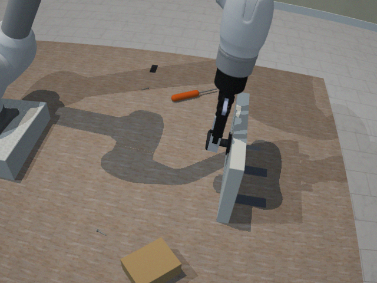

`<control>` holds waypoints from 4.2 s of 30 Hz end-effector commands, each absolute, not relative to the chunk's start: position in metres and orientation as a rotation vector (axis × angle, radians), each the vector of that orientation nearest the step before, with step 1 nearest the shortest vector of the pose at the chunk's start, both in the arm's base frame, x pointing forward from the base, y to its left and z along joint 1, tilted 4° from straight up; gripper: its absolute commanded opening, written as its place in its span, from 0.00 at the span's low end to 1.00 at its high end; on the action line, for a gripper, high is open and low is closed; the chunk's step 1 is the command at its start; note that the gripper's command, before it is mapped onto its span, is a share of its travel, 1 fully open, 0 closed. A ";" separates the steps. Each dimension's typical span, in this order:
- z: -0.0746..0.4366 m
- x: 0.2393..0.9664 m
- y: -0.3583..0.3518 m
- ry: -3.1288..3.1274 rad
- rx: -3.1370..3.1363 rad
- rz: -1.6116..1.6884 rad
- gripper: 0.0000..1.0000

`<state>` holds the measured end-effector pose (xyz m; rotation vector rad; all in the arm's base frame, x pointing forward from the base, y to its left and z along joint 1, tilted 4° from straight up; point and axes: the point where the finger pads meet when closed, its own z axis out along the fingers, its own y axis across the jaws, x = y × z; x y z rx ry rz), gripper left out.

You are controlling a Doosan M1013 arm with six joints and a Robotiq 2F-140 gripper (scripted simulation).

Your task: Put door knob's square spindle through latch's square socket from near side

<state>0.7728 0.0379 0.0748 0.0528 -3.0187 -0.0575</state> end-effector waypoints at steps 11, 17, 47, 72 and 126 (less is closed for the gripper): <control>0.075 0.774 0.038 -3.019 0.053 -0.058 0.42; 0.075 0.774 0.038 -3.019 0.053 -0.058 0.42; 0.075 0.776 0.038 -3.019 0.053 -0.058 0.42; 0.075 0.777 0.038 -3.019 0.053 -0.058 0.42; 0.075 0.778 0.038 -3.019 0.053 -0.058 0.57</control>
